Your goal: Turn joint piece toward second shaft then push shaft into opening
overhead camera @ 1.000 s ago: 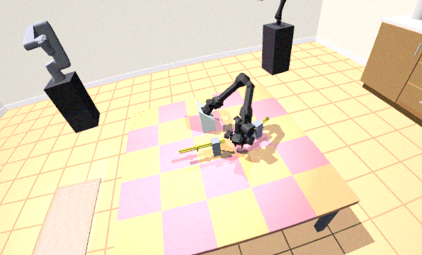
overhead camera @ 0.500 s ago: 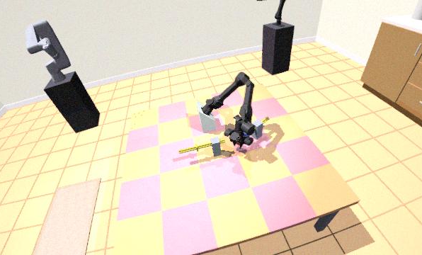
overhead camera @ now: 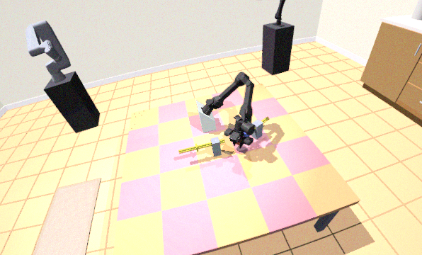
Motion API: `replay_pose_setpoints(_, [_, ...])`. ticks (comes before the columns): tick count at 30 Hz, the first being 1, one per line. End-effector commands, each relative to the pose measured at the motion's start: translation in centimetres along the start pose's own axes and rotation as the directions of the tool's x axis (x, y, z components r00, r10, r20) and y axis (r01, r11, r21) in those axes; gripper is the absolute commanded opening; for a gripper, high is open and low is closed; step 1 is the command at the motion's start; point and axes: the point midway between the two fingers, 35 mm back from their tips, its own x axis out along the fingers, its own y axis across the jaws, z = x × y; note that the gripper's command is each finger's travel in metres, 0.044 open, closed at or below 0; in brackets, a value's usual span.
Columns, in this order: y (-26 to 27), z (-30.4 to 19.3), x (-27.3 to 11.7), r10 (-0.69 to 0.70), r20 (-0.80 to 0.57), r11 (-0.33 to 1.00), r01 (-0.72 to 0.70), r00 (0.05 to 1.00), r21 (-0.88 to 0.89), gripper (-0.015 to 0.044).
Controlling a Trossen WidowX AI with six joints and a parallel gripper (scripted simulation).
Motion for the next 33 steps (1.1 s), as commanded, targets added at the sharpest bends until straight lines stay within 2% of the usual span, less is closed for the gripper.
replay_pose_setpoints(1, [-0.03,0.00,-0.01,-0.001,0.001,1.000,0.001,1.000,0.005,0.0000])
replay_pose_setpoints(14, [0.00,0.00,0.00,0.000,0.000,1.000,0.000,1.000,0.000,0.0000])
replay_pose_setpoints(19, [0.00,0.00,0.00,0.000,0.000,1.000,0.000,1.000,0.000,0.0131])
replay_pose_setpoints(22, [0.00,0.00,0.00,0.000,0.000,1.000,0.000,1.000,0.000,0.0147])
replay_pose_setpoints(33, [0.00,0.00,0.00,0.000,0.000,1.000,0.000,1.000,0.000,0.0436])
